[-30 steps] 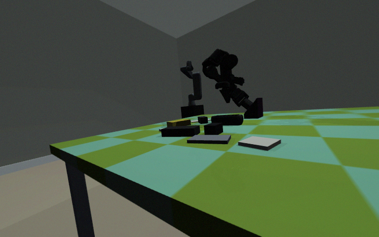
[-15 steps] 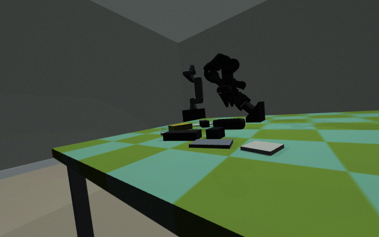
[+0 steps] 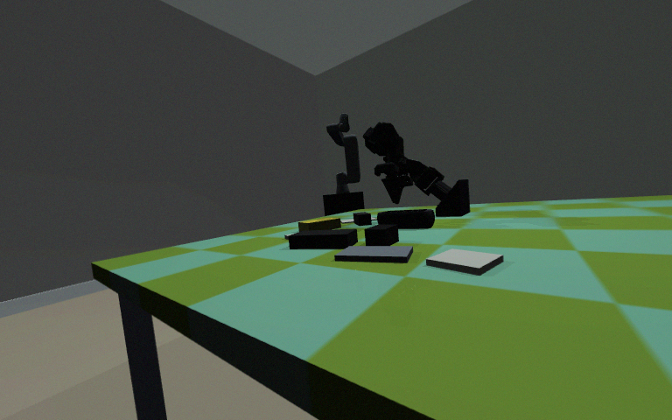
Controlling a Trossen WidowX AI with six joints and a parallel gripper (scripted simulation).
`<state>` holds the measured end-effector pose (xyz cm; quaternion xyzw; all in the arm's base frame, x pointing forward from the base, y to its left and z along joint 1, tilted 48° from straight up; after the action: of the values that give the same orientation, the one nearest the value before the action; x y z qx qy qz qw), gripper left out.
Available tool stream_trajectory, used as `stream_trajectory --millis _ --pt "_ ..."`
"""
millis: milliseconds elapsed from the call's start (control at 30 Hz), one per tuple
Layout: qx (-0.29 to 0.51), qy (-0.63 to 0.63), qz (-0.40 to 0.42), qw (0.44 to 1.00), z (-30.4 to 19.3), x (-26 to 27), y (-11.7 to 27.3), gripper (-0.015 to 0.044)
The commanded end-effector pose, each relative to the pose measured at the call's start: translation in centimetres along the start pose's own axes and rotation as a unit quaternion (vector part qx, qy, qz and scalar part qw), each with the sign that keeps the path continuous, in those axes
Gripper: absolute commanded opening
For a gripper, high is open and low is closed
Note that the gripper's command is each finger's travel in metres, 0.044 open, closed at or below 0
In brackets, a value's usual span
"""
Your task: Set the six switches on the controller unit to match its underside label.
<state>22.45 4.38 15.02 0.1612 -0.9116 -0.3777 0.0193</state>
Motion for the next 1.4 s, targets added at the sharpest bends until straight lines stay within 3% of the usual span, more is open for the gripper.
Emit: stream_trajectory --millis 0,1367 --pt "0.014 0.001 -0.026 1.000 -0.9 1.4 -0.8 0.0000" --pt "0.016 0.000 -0.027 1.000 -1.1 2.6 -5.8 0.0000"
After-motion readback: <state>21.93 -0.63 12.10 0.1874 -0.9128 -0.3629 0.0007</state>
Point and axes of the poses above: the point midway between the two fingers, 35 mm back from their tips, its own y axis back along the fingers, its own x axis across the jaws, z = x × y, the point moved 9 cm from there along y, back along the fingers, and after that the axes turned 1 degree about -y, right-handed, at the moved point
